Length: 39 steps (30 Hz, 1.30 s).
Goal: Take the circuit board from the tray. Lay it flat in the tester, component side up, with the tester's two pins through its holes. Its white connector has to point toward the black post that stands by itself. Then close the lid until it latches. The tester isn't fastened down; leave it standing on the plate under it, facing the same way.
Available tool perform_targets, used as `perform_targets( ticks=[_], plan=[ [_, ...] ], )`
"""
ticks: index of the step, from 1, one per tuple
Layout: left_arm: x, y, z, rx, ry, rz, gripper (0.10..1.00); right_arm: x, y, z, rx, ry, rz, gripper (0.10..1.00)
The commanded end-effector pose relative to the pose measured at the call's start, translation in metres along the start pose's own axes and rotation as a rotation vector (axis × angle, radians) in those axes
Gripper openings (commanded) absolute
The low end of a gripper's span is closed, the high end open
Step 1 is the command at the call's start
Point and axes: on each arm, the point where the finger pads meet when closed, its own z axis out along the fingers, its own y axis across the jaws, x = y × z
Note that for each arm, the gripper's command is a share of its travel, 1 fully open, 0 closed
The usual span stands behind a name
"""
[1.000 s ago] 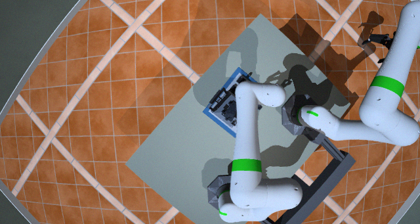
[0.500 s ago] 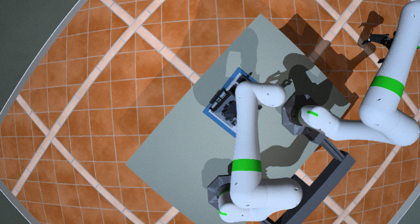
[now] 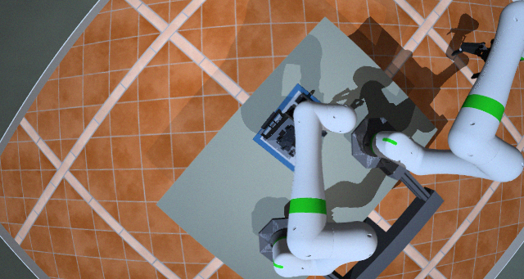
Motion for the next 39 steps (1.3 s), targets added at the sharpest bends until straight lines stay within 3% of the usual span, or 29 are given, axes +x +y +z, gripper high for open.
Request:
perform_targets(
  ticks=[1, 39],
  plan=[
    [-0.0009, 0.0003, -0.0015, -0.001, -0.003, 0.0, 0.51, 0.0004, 0.0003, -0.0012, 0.0, 0.002, 0.0, 1.0],
    [0.004, 0.002, -0.0019, -0.001, -0.003, 0.0, 0.51, 0.0004, 0.0003, -0.0012, 0.0, 0.002, 0.0, 1.0]
  ],
)
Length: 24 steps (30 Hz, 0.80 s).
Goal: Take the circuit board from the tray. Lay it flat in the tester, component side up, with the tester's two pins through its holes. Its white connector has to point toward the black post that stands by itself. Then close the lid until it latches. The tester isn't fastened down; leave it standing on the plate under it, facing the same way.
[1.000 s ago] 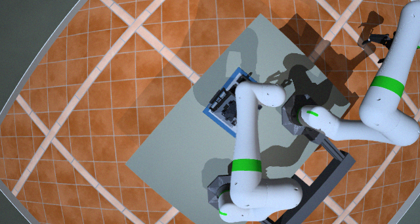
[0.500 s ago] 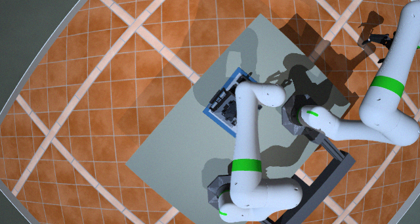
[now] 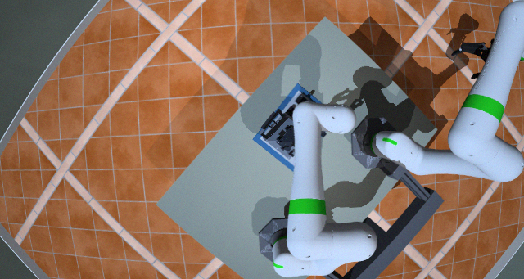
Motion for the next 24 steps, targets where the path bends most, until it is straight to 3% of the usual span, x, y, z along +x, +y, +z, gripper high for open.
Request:
perform_targets(
  ticks=[1, 24],
  plan=[
    [0.002, 0.001, -0.002, -0.001, -0.003, 0.0, 0.51, 0.0, 0.0, -0.001, 0.0, 0.002, 0.0, 1.0],
    [0.046, 0.017, -0.005, -0.001, -0.003, 0.0, 0.51, 0.0, 0.0, -0.001, 0.0, 0.002, 0.0, 1.0]
  ],
)
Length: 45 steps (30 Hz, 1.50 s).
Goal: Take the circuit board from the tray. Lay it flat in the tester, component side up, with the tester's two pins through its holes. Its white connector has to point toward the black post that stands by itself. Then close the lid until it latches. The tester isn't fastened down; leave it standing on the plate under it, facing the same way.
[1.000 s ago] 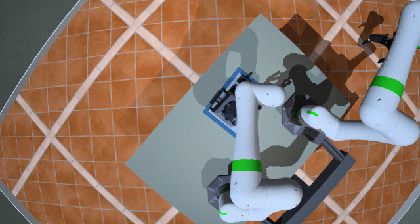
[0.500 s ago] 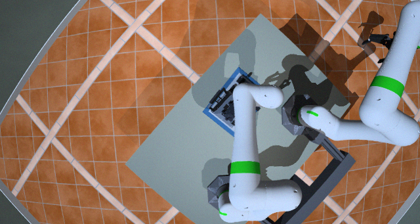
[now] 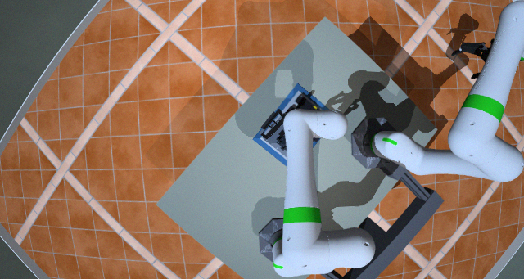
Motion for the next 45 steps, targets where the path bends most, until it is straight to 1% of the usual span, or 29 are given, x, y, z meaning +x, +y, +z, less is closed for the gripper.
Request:
perform_targets(
  ticks=[1, 5, 7, 22, 24, 31, 37, 45],
  plan=[
    [0.012, 0.005, -0.002, -0.001, -0.003, 0.0, 0.51, 0.0, 0.0, -0.001, 0.0, 0.002, 0.0, 1.0],
    [0.025, 0.009, -0.003, -0.001, -0.003, 0.0, 0.51, 0.0, 0.0, -0.001, 0.0, 0.002, 0.0, 1.0],
    [0.025, 0.009, -0.003, -0.001, -0.003, 0.0, 0.51, 0.0, 0.0, -0.001, 0.0, 0.002, 0.0, 1.0],
    [0.078, 0.028, -0.007, -0.001, -0.003, 0.0, 0.51, 0.0, 0.0, -0.001, 0.0, 0.002, 0.0, 1.0],
    [0.078, 0.028, -0.007, -0.001, -0.003, 0.0, 0.51, 0.0, 0.0, -0.001, 0.0, 0.002, 0.0, 1.0],
    [0.1, 0.036, -0.009, -0.001, -0.003, 0.0, 0.51, 0.0, 0.0, -0.001, 0.0, 0.002, 0.0, 1.0],
    [0.114, 0.04, -0.01, -0.001, -0.003, 0.0, 0.51, 0.0, 0.0, -0.001, 0.0, 0.002, 0.0, 1.0],
    [0.123, 0.043, -0.01, -0.001, -0.003, 0.0, 0.51, 0.0, 0.0, -0.001, 0.0, 0.002, 0.0, 1.0]
  ],
)
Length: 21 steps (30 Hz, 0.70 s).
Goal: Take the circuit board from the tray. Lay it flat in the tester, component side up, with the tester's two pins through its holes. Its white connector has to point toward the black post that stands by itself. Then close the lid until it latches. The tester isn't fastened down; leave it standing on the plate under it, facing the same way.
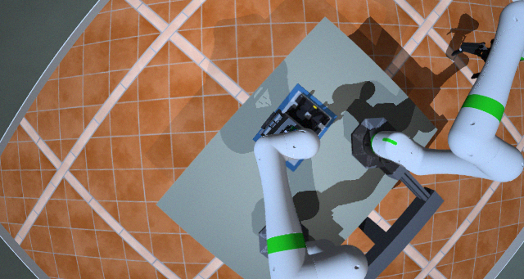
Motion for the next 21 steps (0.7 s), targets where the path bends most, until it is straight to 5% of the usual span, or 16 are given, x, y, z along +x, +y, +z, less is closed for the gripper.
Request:
perform_targets(
  ticks=[1, 21],
  plan=[
    [0.0036, 0.002, -0.0014, -0.001, -0.002, 0.0, 0.51, 0.0004, 0.0003, -0.0012, 0.0, 0.002, 0.0, 1.0],
    [0.0079, 0.0035, -0.0017, -0.001, -0.002, 0.0, 0.51, 0.0004, 0.0003, -0.0012, 0.0, 0.002, 0.0, 1.0]
  ],
)
